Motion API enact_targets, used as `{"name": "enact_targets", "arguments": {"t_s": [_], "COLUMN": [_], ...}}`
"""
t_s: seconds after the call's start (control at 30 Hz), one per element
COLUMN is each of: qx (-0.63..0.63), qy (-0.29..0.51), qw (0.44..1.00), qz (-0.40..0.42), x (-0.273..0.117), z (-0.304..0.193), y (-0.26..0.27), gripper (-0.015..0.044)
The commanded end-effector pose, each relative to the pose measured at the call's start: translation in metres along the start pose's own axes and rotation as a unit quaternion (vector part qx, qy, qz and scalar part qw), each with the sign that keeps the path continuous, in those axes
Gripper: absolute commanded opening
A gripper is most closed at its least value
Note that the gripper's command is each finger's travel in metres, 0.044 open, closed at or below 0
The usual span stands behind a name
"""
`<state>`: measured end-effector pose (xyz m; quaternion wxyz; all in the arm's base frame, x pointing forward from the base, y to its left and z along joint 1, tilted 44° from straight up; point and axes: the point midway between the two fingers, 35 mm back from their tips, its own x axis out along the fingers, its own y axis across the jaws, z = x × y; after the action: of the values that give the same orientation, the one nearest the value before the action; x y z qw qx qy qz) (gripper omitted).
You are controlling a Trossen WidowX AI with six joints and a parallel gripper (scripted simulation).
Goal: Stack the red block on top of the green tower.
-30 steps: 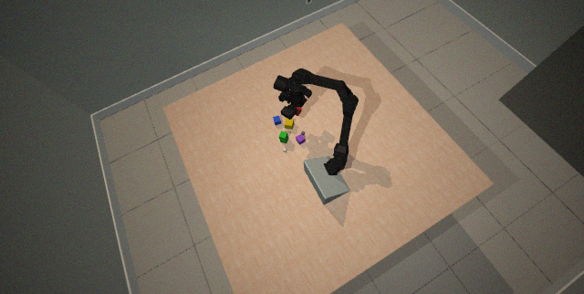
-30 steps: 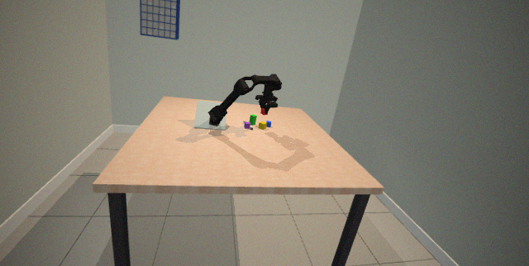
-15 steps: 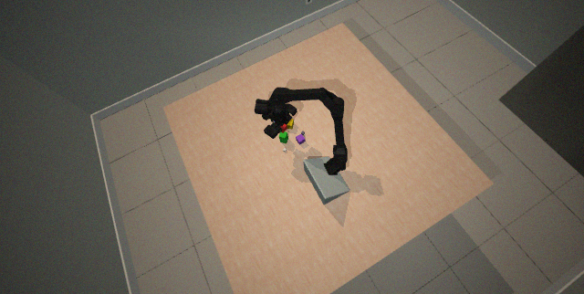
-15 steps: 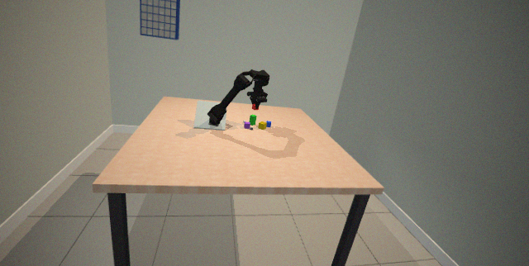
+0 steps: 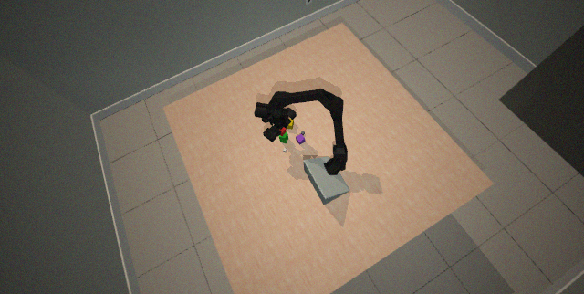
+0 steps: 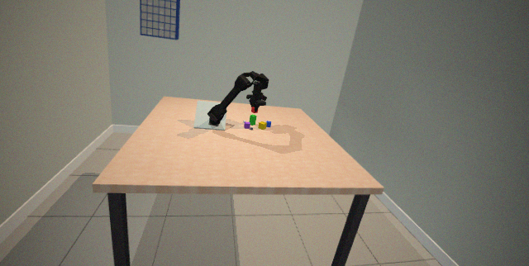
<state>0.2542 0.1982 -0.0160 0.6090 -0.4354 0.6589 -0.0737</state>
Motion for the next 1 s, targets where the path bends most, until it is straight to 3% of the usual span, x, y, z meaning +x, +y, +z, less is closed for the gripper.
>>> {"name": "enact_targets", "arguments": {"t_s": [0.0, 0.97], "qx": [-0.004, -0.004], "qy": [0.004, 0.004], "qw": [1.000, 1.000], "qz": [-0.004, -0.004], "x": [0.014, 0.025], "z": [-0.002, -0.002], "y": [-0.002, -0.002], "gripper": [0.0000, 0.0000]}}
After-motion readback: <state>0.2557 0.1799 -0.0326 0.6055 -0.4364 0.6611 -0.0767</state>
